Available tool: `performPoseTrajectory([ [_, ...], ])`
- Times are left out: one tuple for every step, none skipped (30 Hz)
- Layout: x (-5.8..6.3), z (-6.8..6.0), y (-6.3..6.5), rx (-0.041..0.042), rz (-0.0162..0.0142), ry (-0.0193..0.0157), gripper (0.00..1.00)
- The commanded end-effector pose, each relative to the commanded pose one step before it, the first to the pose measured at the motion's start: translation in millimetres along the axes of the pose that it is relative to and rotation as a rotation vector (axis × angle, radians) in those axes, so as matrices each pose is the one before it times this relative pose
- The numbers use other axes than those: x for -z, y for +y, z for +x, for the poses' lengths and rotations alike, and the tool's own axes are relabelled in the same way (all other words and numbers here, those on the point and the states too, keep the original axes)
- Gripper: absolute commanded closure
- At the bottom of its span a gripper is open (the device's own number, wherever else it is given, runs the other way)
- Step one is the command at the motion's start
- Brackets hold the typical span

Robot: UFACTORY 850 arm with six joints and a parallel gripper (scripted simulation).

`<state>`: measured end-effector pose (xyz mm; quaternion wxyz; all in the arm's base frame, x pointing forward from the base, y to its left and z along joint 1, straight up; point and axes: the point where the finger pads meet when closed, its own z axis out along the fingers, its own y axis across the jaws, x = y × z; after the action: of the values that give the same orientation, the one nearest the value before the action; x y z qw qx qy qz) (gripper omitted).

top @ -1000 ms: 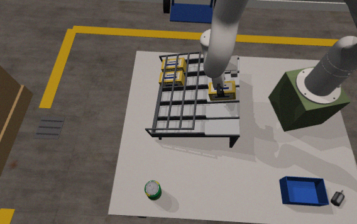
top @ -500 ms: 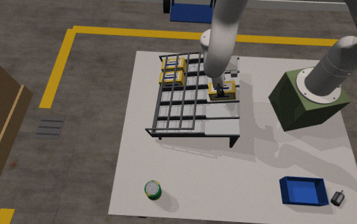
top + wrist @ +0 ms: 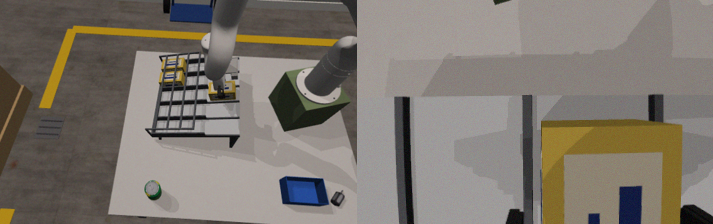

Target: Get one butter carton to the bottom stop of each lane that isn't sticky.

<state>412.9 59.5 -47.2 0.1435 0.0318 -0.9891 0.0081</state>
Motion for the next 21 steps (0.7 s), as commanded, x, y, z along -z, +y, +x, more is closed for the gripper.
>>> performPoseTrajectory([
  [-11.67,-1.43,0.06,0.00008,-0.00036,-0.00249,0.00],
  [0.00,0.00,0.00,0.00000,0.00000,0.00000,0.00],
  [0.00,0.00,0.00,0.00000,0.00000,0.00000,0.00],
  [0.00,0.00,0.00,0.00000,0.00000,0.00000,0.00],
  [0.00,0.00,0.00,0.00000,0.00000,0.00000,0.00],
  [0.00,0.00,0.00,0.00000,0.00000,0.00000,0.00],
  [0.00,0.00,0.00,0.00000,0.00000,0.00000,0.00],
  [0.00,0.00,0.00,0.00000,0.00000,0.00000,0.00],
  [0.00,0.00,0.00,0.00000,0.00000,0.00000,0.00],
  [0.00,0.00,0.00,0.00000,0.00000,0.00000,0.00],
  [0.00,0.00,0.00,0.00000,0.00000,0.00000,0.00],
  [0.00,0.00,0.00,0.00000,0.00000,0.00000,0.00],
  [0.50,-0.03,0.00,-0.00001,0.00002,-0.00023,1.00],
  [0.00,0.00,0.00,0.00000,0.00000,0.00000,1.00],
  [0.00,0.00,0.00,0.00000,0.00000,0.00000,1.00],
  [0.00,0.00,0.00,0.00000,0.00000,0.00000,1.00],
  [0.00,0.00,0.00,0.00000,0.00000,0.00000,1.00],
  [0.00,0.00,0.00,0.00000,0.00000,0.00000,1.00],
  [0.00,0.00,0.00,0.00000,0.00000,0.00000,1.00],
  [0.00,0.00,0.00,0.00000,0.00000,0.00000,1.00],
  [0.00,0.00,0.00,0.00000,0.00000,0.00000,1.00],
])
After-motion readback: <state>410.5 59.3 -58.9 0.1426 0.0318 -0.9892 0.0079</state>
